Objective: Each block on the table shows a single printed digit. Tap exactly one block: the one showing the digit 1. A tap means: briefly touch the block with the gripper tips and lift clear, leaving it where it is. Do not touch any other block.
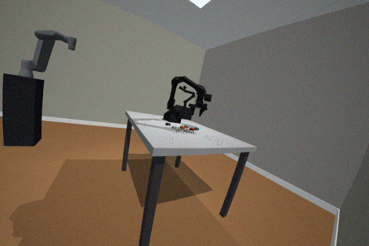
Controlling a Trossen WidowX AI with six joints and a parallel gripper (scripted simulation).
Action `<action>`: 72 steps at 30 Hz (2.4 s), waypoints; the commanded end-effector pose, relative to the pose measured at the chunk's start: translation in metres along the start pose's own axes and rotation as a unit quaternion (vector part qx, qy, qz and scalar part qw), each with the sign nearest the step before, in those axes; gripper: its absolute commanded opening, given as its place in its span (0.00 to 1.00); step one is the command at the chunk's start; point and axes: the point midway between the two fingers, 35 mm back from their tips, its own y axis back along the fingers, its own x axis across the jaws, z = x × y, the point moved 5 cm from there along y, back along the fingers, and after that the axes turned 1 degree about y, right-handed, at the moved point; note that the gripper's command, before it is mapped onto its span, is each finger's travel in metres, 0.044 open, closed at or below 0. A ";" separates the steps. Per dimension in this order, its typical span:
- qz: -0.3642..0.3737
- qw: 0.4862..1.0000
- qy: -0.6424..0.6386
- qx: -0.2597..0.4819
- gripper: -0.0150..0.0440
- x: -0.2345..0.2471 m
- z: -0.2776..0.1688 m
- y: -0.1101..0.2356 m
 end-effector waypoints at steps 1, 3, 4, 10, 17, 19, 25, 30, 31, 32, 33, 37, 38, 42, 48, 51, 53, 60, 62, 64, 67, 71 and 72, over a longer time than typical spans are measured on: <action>-0.002 1.000 0.000 0.003 0.93 0.031 0.007 -0.003; -0.002 1.000 0.000 0.003 0.93 0.031 0.007 -0.003; -0.002 1.000 0.000 0.003 0.93 0.031 0.007 -0.003; -0.002 1.000 0.000 0.003 0.93 0.031 0.007 -0.003; -0.002 1.000 0.000 0.003 0.93 0.031 0.007 -0.003; -0.002 1.000 0.000 0.003 0.93 0.031 0.007 -0.003; -0.001 1.000 0.000 0.003 0.93 0.017 0.015 -0.002; -0.005 1.000 0.000 0.003 0.93 -0.057 0.044 -0.003; -0.005 1.000 0.000 0.003 0.93 -0.057 0.044 -0.003; -0.005 1.000 0.000 0.003 0.93 -0.057 0.044 -0.003; -0.005 1.000 0.000 0.003 0.93 -0.057 0.044 -0.003; -0.005 1.000 0.000 0.003 0.93 -0.057 0.044 -0.003; -0.005 1.000 0.000 0.003 0.93 -0.057 0.044 -0.003; -0.005 1.000 0.000 0.003 0.93 -0.057 0.044 -0.003; -0.005 1.000 0.000 0.003 0.93 -0.057 0.044 -0.003; -0.005 1.000 0.000 0.003 0.93 -0.057 0.044 -0.003; -0.005 1.000 0.000 0.003 0.93 -0.057 0.044 -0.003; -0.006 1.000 -0.001 0.002 0.67 -0.059 0.044 -0.081; -0.006 1.000 -0.001 0.002 0.58 -0.059 0.044 -0.084; -0.006 1.000 -0.001 0.002 0.49 -0.059 0.044 -0.084; -0.006 1.000 -0.001 0.002 0.35 -0.059 0.044 -0.084; -0.006 1.000 -0.001 0.002 0.29 -0.059 0.044 -0.084; -0.006 1.000 -0.001 0.002 0.29 -0.059 0.044 -0.084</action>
